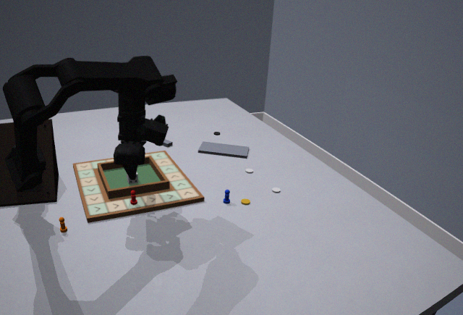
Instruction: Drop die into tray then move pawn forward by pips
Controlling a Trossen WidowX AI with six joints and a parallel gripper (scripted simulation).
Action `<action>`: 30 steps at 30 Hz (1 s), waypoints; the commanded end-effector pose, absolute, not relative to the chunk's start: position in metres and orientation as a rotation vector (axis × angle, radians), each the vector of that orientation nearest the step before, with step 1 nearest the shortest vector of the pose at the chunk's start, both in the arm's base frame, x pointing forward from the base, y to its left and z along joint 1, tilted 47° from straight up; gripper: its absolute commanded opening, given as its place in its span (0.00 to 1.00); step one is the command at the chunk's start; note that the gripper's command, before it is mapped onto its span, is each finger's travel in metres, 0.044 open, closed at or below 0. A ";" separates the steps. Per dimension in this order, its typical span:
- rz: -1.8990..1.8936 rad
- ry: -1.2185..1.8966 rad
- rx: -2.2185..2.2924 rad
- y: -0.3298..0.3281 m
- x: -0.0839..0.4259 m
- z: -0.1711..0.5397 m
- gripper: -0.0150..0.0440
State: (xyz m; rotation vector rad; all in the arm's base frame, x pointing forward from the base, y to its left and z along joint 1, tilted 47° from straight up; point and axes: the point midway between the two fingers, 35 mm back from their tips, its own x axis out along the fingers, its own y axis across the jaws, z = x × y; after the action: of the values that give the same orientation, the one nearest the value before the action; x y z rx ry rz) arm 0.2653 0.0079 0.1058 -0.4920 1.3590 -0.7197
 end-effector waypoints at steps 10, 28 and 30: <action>-0.830 1.278 -0.373 -0.007 0.261 0.110 0.59; -0.830 1.277 -0.373 -0.028 0.264 0.089 0.59; -0.830 1.277 -0.373 -0.031 0.264 0.087 0.59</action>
State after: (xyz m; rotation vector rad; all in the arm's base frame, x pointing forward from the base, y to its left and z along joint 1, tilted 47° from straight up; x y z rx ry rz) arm 0.2654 -0.0255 0.0904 -0.3639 1.2754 -0.8284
